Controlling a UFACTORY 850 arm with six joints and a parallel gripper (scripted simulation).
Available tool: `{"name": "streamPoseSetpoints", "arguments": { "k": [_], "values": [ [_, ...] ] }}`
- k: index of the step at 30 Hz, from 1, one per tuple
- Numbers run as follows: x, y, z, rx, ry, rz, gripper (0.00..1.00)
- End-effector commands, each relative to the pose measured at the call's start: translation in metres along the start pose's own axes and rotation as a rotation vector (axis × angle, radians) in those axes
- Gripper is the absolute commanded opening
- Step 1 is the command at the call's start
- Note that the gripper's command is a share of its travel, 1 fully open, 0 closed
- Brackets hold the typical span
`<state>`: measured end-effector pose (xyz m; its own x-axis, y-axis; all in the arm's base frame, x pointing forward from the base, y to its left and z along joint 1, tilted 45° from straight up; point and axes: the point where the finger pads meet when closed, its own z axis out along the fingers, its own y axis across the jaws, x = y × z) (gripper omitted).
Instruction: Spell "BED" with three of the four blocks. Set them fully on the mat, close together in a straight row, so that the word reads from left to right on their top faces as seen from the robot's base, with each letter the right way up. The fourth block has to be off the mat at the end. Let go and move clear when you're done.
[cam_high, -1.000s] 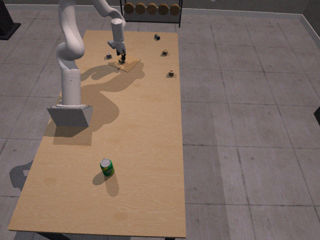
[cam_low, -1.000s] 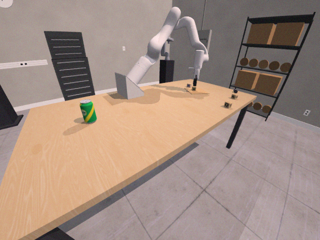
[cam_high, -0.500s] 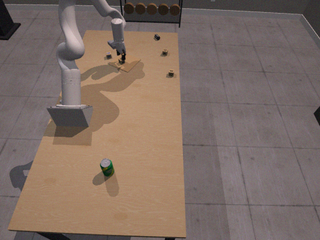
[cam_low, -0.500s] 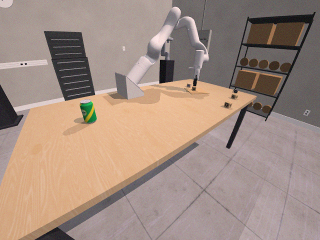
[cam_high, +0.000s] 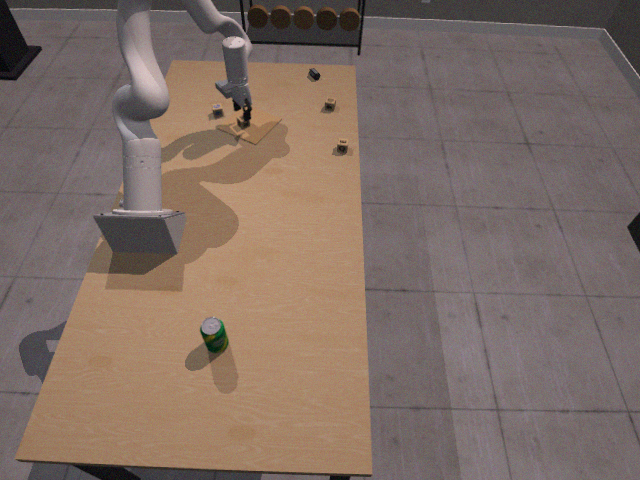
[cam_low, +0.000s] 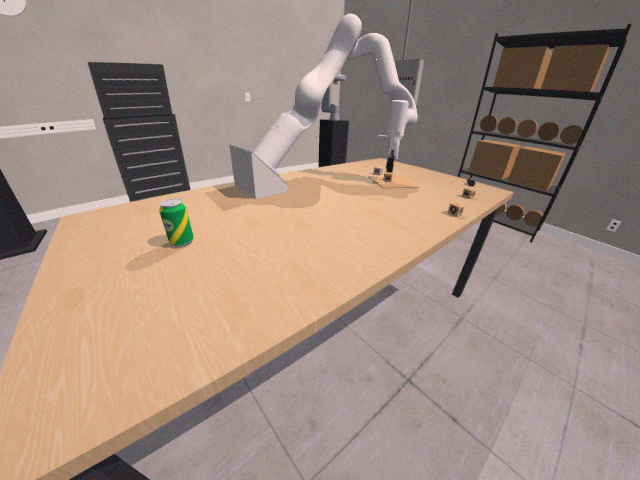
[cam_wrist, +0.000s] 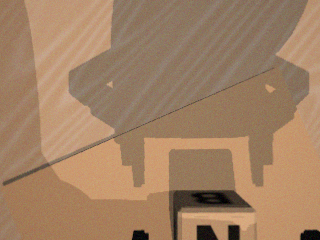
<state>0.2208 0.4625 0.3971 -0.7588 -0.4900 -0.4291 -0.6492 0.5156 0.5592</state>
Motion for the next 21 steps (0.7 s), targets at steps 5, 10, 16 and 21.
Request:
{"name": "streamPoseSetpoints", "arguments": {
  "k": [5,10,16,21],
  "values": [
    [-0.0006,0.0003,-0.0005,0.0,-0.001,0.0,0.84],
    [-0.0006,0.0003,-0.0005,0.0,-0.001,0.0,0.84],
    [-0.0006,0.0003,-0.0003,0.0,-0.001,0.0,0.84],
    [-0.0007,0.0003,0.0041,0.0,-0.001,0.0,0.84]
  ]
}}
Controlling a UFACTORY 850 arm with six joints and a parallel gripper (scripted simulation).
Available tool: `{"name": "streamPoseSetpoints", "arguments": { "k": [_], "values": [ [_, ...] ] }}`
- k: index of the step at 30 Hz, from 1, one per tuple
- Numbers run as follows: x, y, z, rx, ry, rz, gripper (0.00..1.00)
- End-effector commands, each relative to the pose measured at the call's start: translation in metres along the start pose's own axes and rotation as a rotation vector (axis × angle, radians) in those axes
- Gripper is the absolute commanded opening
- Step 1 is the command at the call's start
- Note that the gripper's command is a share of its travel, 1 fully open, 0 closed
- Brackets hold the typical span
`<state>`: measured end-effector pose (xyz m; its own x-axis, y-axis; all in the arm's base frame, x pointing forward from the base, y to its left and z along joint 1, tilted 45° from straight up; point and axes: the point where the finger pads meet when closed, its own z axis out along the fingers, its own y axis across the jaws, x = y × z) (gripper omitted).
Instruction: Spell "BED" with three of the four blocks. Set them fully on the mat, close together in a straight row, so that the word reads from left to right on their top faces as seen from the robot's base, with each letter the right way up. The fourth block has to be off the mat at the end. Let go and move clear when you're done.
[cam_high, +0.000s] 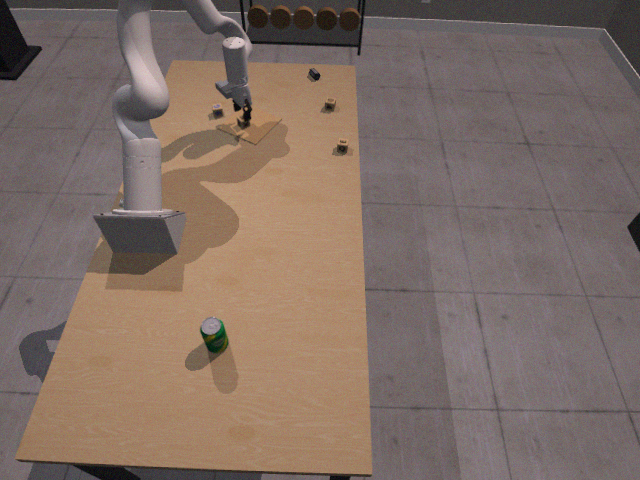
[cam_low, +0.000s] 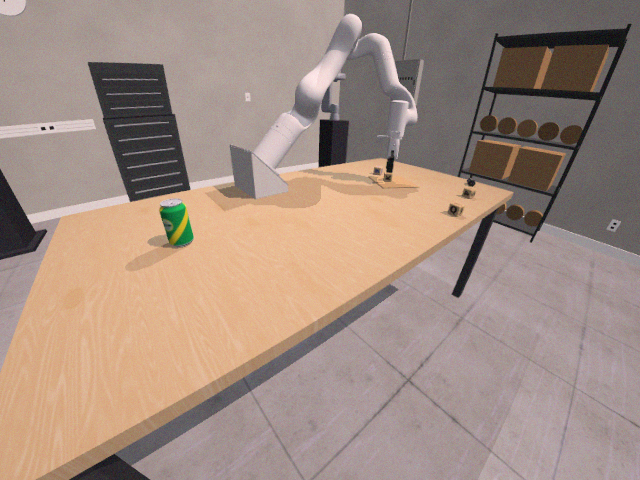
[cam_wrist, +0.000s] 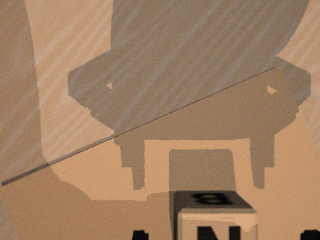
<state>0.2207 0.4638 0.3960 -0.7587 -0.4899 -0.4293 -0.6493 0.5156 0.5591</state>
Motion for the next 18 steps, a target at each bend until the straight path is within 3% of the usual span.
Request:
{"name": "streamPoseSetpoints", "arguments": {
  "k": [1,18],
  "values": [
    [-0.001,0.0,0.004,0.0,-0.001,0.0,0.84],
    [-0.001,0.0,0.042,0.0,-0.001,0.0,0.84]
  ]
}}
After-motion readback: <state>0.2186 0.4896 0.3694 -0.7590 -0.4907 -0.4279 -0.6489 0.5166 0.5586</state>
